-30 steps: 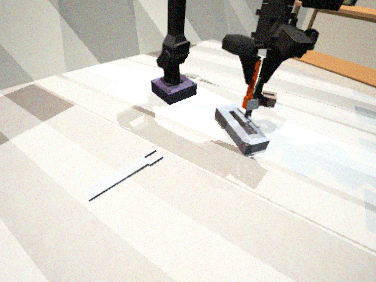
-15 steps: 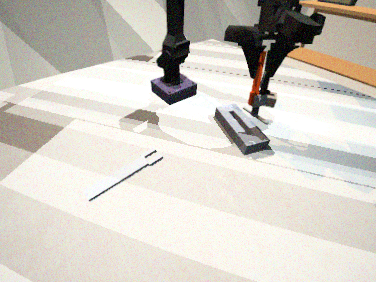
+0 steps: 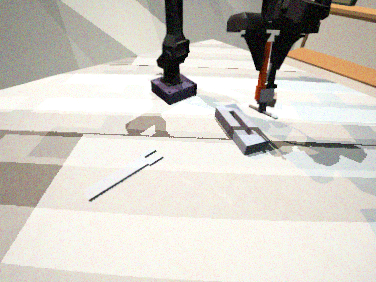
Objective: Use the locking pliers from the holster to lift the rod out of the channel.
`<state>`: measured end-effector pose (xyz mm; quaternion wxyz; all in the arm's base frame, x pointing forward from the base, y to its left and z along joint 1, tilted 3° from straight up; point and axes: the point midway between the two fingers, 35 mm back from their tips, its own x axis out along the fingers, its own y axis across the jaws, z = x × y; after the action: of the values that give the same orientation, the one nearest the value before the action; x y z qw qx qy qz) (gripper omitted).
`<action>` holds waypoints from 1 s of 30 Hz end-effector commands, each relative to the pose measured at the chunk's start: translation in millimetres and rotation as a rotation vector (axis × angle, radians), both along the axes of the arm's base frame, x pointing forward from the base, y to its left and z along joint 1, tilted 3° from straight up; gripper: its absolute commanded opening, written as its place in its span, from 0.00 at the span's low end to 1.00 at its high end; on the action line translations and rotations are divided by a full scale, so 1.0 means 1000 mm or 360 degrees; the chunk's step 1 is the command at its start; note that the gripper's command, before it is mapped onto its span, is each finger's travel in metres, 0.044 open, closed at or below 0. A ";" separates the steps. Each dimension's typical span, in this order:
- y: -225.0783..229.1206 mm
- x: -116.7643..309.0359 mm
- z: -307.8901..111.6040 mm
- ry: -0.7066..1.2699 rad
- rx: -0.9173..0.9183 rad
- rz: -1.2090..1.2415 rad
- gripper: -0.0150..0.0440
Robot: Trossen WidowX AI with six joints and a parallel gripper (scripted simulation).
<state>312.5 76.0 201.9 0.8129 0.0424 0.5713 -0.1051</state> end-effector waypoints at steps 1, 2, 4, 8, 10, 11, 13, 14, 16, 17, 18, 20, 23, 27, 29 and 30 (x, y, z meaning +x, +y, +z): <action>0.000 0.002 0.014 -0.0092 0.0004 -0.0009 0.43; 0.000 0.002 0.016 -0.0103 0.0002 -0.0010 0.43; 0.000 0.003 0.019 -0.0124 -0.0002 -0.0011 0.43; 0.000 0.004 0.025 -0.0167 -0.0008 -0.0013 0.43; 0.000 0.004 0.028 -0.0189 -0.0011 -0.0015 0.43; 0.000 0.004 0.029 -0.0199 -0.0013 -0.0016 0.43; 0.000 0.004 0.032 -0.0221 -0.0016 -0.0017 0.43; 0.000 0.004 0.034 -0.0232 -0.0017 -0.0018 0.43; 0.000 0.005 0.037 -0.0251 -0.0020 -0.0020 0.43; 0.000 0.005 0.037 -0.0256 -0.0020 -0.0020 0.43; 0.000 0.005 0.038 -0.0258 -0.0021 -0.0020 0.43; 0.000 0.005 0.038 -0.0258 -0.0021 -0.0020 0.43; 0.000 0.005 0.038 -0.0258 -0.0021 -0.0020 0.43; 0.000 0.005 0.038 -0.0258 -0.0021 -0.0020 0.43; 0.000 0.005 0.038 -0.0258 -0.0021 -0.0020 0.43; 0.000 0.005 0.038 -0.0258 -0.0021 -0.0020 0.43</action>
<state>316.0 76.5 232.8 0.8498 0.0439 0.5139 -0.1088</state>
